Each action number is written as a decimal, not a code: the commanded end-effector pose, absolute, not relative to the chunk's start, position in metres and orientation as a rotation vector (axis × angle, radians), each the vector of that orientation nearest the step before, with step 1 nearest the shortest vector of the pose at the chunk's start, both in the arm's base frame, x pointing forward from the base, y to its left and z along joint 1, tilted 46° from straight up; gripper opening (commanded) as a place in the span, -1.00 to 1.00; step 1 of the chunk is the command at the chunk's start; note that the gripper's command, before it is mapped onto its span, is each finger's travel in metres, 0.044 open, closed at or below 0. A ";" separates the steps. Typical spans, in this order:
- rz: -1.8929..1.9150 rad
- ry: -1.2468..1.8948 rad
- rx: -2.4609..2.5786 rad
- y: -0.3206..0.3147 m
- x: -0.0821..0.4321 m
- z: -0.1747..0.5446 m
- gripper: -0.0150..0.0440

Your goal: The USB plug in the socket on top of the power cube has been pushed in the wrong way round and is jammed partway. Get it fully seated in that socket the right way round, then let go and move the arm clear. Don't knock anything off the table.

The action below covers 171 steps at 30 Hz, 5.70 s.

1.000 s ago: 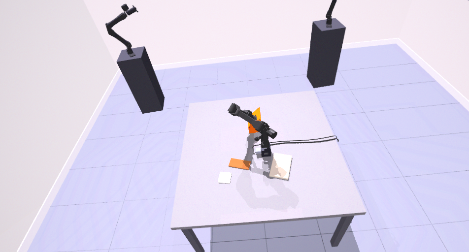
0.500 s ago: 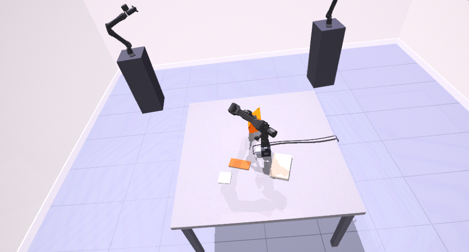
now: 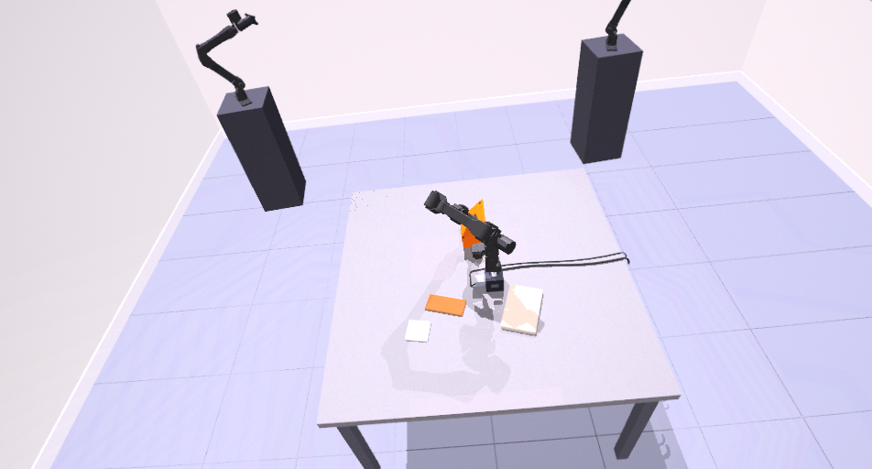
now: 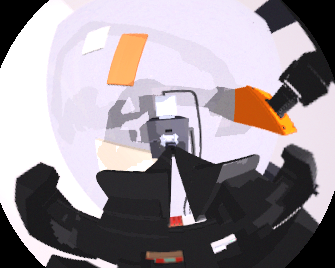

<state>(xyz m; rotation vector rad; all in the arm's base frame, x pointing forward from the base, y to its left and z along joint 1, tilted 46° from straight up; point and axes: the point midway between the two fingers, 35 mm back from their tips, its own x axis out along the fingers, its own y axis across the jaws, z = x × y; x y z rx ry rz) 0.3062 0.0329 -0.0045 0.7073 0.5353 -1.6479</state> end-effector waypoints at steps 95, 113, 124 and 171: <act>-0.376 1.714 -0.842 0.039 0.307 0.001 -0.49; 0.036 1.831 -1.178 0.039 0.307 0.001 -0.49; 0.309 1.869 -1.375 0.039 0.307 0.001 -0.49; 0.618 1.867 -1.564 0.038 0.307 -0.001 -0.49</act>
